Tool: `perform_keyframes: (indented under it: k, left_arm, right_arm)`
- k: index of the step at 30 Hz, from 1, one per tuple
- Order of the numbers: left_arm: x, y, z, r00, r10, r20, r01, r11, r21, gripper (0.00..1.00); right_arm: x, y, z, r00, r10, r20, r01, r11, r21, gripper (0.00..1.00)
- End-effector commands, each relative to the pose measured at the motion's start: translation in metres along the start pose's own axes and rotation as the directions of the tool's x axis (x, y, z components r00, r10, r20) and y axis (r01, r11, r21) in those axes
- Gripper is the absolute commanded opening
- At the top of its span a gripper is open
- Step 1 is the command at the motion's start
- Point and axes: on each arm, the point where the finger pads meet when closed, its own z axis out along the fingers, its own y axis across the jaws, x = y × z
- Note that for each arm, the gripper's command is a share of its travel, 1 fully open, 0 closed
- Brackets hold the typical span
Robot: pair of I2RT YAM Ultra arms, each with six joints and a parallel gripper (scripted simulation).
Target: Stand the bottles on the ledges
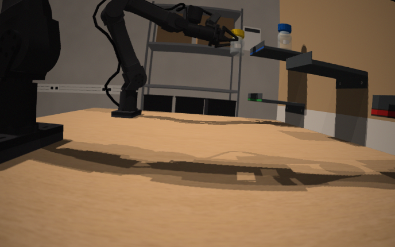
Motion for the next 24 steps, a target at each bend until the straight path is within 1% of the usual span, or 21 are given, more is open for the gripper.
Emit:
perform_keyframes:
  k: [1,3,5,7,10,12,13,15,18,21,24]
  left_arm:
    - [-0.063,-0.007,-0.017,0.997,-0.008,0.072,0.011,0.999,-0.05,0.49]
    - [-0.082,-0.02,-0.016,0.993,0.0,0.114,0.009,0.997,-0.072,0.49]
    - [-0.09,-0.04,-0.009,0.99,-0.003,0.138,0.013,0.997,-0.074,0.49]
    - [-0.091,-0.051,-0.003,0.989,-0.012,0.144,0.027,0.995,-0.099,0.49]
    - [-0.091,-0.083,0.002,0.989,-0.023,0.149,0.036,0.996,-0.082,0.49]
    - [-0.078,-0.112,0.006,0.994,-0.034,0.104,0.037,0.999,-0.03,0.49]
    - [-0.073,-0.124,0.009,0.995,-0.034,0.094,0.037,0.999,-0.027,0.49]
    - [-0.073,-0.124,0.009,0.995,-0.034,0.094,0.037,0.999,-0.027,0.49]
    - [-0.063,-0.168,0.021,0.996,-0.035,0.083,0.036,0.999,-0.01,0.49]
    - [-0.045,-0.206,0.037,0.998,-0.025,0.052,0.027,0.999,-0.047,0.49]
    - [-0.027,-0.247,0.042,1.0,-0.006,0.03,0.008,0.999,-0.054,0.49]
  right_arm:
    - [-0.001,-0.036,0.002,0.987,-0.093,0.129,0.087,0.995,0.052,0.5]
    - [0.031,-0.053,0.004,0.994,-0.027,0.108,0.023,0.999,0.037,0.5]
    - [0.065,-0.065,0.005,0.996,0.033,0.078,-0.034,0.999,0.014,0.5]
    - [0.095,-0.072,0.004,0.995,0.085,0.049,-0.085,0.996,-0.006,0.5]
    - [0.127,-0.072,0.004,0.996,0.084,0.02,-0.083,0.996,-0.031,0.5]
    - [0.15,-0.068,0.006,0.992,0.124,-0.009,-0.124,0.992,-0.02,0.5]
    - [0.159,-0.065,0.006,0.991,0.133,-0.018,-0.133,0.991,-0.021,0.5]
    - [0.159,-0.065,0.006,0.991,0.133,-0.018,-0.133,0.991,-0.021,0.5]
    - [0.177,-0.056,0.006,0.992,0.123,-0.029,-0.124,0.992,-0.031,0.5]
    - [0.188,-0.044,0.008,0.992,0.118,-0.034,-0.12,0.991,-0.051,0.5]
    - [0.195,-0.038,0.009,0.992,0.121,-0.045,-0.123,0.99,-0.063,0.5]
